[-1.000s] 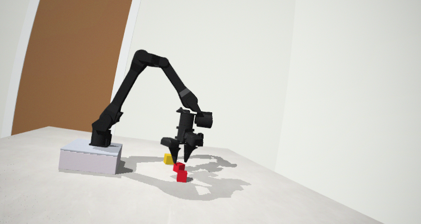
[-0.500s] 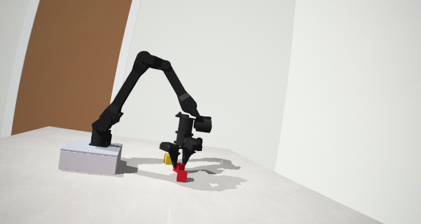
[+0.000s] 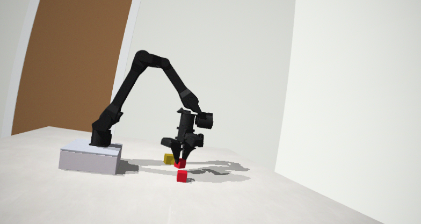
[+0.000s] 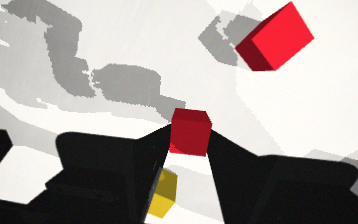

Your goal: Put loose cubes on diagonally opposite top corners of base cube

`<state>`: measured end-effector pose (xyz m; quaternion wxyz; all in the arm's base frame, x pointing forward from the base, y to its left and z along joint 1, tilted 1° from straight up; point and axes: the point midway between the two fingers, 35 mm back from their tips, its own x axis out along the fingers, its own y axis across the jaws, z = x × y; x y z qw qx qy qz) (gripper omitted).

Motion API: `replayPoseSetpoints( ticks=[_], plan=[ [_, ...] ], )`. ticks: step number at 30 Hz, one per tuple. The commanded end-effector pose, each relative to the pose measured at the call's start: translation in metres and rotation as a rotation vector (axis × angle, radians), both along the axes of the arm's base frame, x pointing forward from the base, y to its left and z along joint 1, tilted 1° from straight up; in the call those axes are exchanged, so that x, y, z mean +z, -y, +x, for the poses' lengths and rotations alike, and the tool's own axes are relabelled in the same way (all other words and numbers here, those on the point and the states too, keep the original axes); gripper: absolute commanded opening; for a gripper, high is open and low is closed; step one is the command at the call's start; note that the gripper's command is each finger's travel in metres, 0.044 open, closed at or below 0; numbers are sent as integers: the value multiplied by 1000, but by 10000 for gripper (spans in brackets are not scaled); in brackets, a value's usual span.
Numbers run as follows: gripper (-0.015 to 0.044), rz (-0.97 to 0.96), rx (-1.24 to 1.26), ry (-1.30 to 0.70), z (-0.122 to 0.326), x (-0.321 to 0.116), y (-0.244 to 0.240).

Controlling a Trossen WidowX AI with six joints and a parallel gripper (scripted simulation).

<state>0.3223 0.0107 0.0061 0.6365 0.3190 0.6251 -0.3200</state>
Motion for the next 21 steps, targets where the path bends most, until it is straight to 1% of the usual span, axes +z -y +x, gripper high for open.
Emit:
replayPoseSetpoints(
  ticks=[1,21],
  plan=[
    [105,-3,5,8,3,14,0],
    [105,-3,5,8,0,77,-1]
  ],
)
